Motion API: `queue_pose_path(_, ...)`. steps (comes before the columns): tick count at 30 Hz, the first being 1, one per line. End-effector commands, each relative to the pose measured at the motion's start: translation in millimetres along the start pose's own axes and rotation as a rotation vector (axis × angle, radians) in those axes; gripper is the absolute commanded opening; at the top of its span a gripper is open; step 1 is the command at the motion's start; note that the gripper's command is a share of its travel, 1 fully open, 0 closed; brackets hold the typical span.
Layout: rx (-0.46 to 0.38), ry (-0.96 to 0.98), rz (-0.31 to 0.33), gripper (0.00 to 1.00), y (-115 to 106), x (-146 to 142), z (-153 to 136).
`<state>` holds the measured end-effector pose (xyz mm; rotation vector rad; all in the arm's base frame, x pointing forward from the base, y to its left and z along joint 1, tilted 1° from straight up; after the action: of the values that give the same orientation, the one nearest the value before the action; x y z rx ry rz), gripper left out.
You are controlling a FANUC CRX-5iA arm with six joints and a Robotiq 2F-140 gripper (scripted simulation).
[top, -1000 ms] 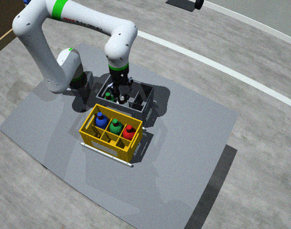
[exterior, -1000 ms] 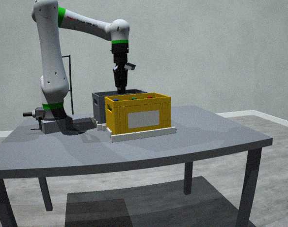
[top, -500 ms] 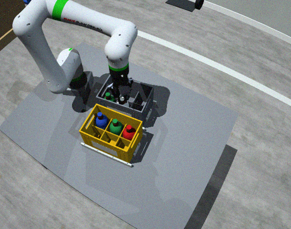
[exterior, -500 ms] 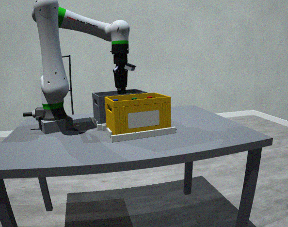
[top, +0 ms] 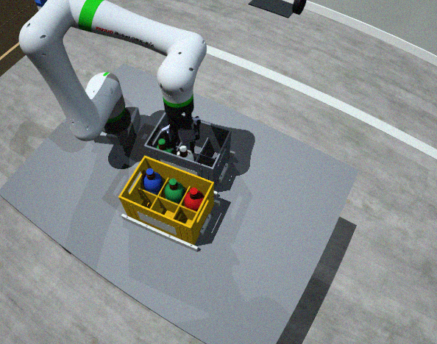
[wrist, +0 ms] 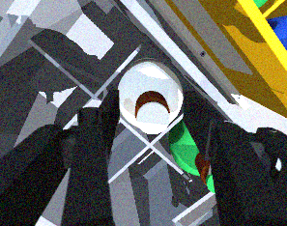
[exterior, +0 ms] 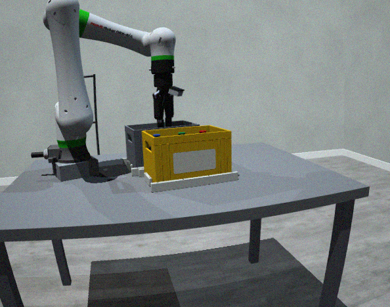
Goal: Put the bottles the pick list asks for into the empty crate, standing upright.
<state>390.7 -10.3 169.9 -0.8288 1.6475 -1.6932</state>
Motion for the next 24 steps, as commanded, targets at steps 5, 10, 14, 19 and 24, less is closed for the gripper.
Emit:
queue_pose_path(5,0.001,0.0,0.001,0.44,-0.7,-0.3,0.4)
queue_pose_path(10,0.001,0.0,0.001,0.44,-0.7,-0.3,0.4)
queue_pose_path(14,0.001,0.0,0.001,0.44,-3.2,-0.2,0.4)
queue_pose_path(19,0.001,0.0,0.001,0.44,-11.3,-0.2,0.4)
queue_pose_path(24,0.001,0.0,0.001,0.44,-24.6,-0.2,0.4)
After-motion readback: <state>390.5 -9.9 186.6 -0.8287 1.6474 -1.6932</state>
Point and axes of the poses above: the point where the finger pads meet when closed, its own y axis out along the fingers, its own x axis across the jaws, z = x × y, the point moved 6 cm from there along -y, back along the fingers, and after that the axes turned 2 degrees about y, right-handed, at the moved point
